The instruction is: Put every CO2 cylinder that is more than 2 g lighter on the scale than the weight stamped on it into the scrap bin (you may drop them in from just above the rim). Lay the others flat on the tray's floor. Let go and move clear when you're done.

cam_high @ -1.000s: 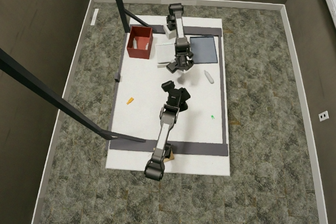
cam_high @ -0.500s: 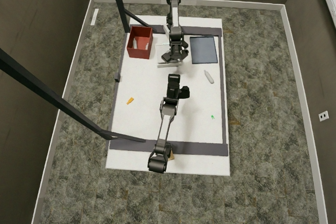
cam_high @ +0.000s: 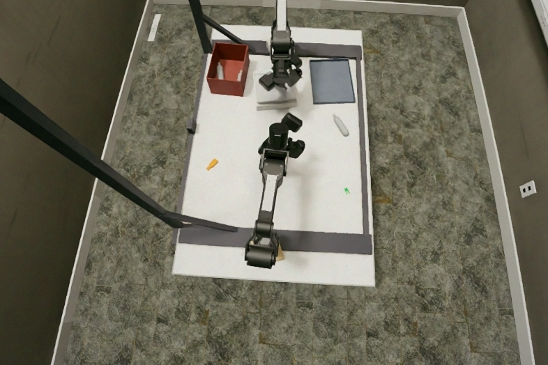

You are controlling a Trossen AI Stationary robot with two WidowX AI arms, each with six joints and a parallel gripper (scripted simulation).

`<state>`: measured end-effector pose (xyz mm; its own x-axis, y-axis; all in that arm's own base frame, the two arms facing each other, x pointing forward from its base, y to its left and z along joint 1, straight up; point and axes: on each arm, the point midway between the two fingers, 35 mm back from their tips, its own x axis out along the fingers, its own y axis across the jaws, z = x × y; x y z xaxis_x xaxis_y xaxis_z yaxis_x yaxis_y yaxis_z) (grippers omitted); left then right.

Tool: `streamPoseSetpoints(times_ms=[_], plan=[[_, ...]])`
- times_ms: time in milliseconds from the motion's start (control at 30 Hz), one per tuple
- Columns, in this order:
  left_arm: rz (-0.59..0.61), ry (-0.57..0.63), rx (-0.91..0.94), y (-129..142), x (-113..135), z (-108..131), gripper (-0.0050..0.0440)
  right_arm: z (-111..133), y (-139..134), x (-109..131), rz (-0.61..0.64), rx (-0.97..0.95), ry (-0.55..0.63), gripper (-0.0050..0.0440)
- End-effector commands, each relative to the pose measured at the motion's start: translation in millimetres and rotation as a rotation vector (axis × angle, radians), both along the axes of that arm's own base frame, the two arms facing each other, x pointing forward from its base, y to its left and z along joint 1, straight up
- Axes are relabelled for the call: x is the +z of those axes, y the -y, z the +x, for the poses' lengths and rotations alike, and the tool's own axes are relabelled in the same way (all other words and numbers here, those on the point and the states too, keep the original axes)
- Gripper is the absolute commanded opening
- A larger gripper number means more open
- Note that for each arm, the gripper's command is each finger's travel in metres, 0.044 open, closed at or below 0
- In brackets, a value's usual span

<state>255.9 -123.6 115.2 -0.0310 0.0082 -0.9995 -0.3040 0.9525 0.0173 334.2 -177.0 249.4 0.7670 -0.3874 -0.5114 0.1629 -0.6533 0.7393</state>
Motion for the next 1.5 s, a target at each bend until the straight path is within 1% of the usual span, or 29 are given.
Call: streamPoseSetpoints(times_ms=[0,200,267,533,633,700,767,833,1000,1200,1300,1467], plan=[[-0.018,0.031,0.0,-1,8,-18,-0.005,18,0,6,0.145,-0.095,0.108,0.044],[-0.017,0.028,0.0,-5,5,-34,-0.005,37,-2,-1,0.34,-0.201,0.205,0.044],[-0.017,0.028,0.0,-5,5,-34,-0.005,37,-2,-1,0.34,-0.201,0.205,0.044],[-0.018,0.027,0.003,-8,2,-46,-0.005,64,-6,-14,0.636,-0.36,0.342,0.044],[-0.041,0.044,0.069,-9,2,-45,-0.005,70,-7,-17,0.723,-0.408,0.38,0.044],[-0.076,0.076,0.167,-10,2,-45,-0.005,73,-8,-19,0.759,-0.428,0.396,0.044],[-0.12,0.114,0.288,-10,2,-45,-0.005,75,-8,-20,0.783,-0.441,0.406,0.044],[-0.12,0.114,0.288,-10,2,-45,-0.005,75,-8,-20,0.783,-0.441,0.406,0.044],[-0.194,0.187,0.52,-9,0,-45,-0.005,75,-8,-27,0.792,-0.456,0.398,0.044],[-0.259,0.245,0.7,-9,-1,-45,-0.005,74,-8,-23,0.792,-0.451,0.406,0.044],[-0.274,0.259,0.744,-9,-1,-45,-0.005,74,-8,-23,0.792,-0.451,0.405,0.044],[-0.279,0.263,0.757,-9,-1,-45,-0.005,73,-8,-24,0.793,-0.453,0.402,0.044]])
